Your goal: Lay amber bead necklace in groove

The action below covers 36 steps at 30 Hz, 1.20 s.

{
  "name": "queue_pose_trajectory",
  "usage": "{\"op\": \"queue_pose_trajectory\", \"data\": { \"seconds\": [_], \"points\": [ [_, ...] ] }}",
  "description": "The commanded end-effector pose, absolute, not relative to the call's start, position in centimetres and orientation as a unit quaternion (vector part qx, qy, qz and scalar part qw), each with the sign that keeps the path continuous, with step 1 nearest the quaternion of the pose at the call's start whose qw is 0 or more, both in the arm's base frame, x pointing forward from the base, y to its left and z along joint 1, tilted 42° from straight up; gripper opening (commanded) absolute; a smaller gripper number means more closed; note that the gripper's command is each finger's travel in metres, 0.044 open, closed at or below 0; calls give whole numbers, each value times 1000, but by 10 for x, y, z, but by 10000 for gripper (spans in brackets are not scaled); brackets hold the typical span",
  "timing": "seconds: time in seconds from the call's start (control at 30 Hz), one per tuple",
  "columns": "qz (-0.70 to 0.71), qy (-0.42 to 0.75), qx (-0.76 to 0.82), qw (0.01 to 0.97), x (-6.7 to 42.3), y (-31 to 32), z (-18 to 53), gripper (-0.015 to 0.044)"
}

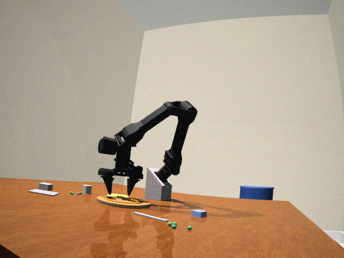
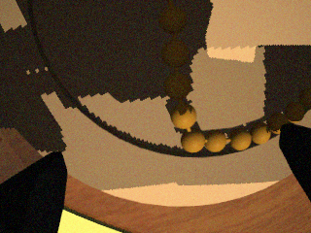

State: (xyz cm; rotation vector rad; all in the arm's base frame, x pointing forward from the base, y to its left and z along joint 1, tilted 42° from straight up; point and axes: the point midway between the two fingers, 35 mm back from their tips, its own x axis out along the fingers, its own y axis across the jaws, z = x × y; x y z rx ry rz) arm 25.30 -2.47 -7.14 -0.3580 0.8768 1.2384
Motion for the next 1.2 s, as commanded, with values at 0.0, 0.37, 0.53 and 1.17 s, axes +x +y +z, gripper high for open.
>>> {"op": "queue_pose_trajectory", "data": {
  "seconds": [0.0, 0.37, 0.53, 1.17],
  "points": [
    [559, 397, -163, 709, 252, -25, -72, 440],
    [559, 397, -163, 709, 252, -25, -72, 440],
    [506, 463, -75, 724, 253, -27, -69, 335],
    [-29, 685, 506, 523, 258, -45, -53, 120]
  ]
}}
